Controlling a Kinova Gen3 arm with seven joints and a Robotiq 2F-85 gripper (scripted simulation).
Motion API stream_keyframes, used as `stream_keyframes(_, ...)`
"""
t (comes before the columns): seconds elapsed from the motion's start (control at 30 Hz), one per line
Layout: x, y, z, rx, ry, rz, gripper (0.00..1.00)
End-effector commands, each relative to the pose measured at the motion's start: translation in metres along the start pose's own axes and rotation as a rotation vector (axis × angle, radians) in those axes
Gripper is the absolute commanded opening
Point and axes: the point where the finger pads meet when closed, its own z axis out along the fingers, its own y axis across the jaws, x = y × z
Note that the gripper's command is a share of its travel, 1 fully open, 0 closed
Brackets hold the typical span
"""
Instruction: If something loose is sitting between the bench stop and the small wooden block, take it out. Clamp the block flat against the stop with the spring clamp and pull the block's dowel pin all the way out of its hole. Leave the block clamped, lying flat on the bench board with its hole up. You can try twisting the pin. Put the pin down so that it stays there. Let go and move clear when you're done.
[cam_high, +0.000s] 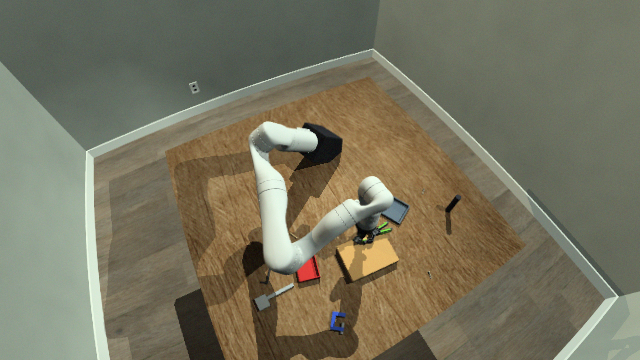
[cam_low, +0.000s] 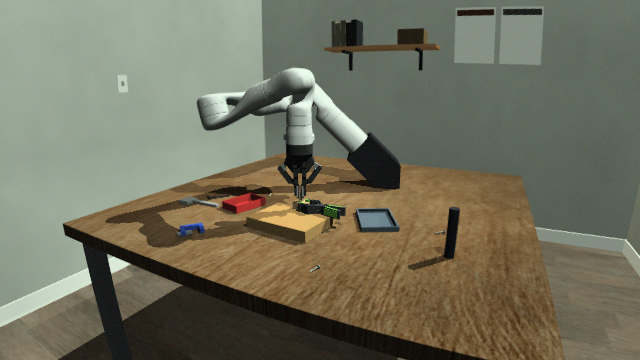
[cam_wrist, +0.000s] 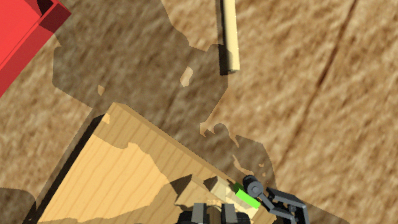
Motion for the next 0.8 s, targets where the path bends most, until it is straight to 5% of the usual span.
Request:
stream_keyframes(0.0,-0.0008,0.0004,-0.0015,0.000,-0.003,0.030,0.10)
stream_keyframes(0.77,-0.0008,0.0004,-0.0017,-0.001,-0.003,0.213,0.10)
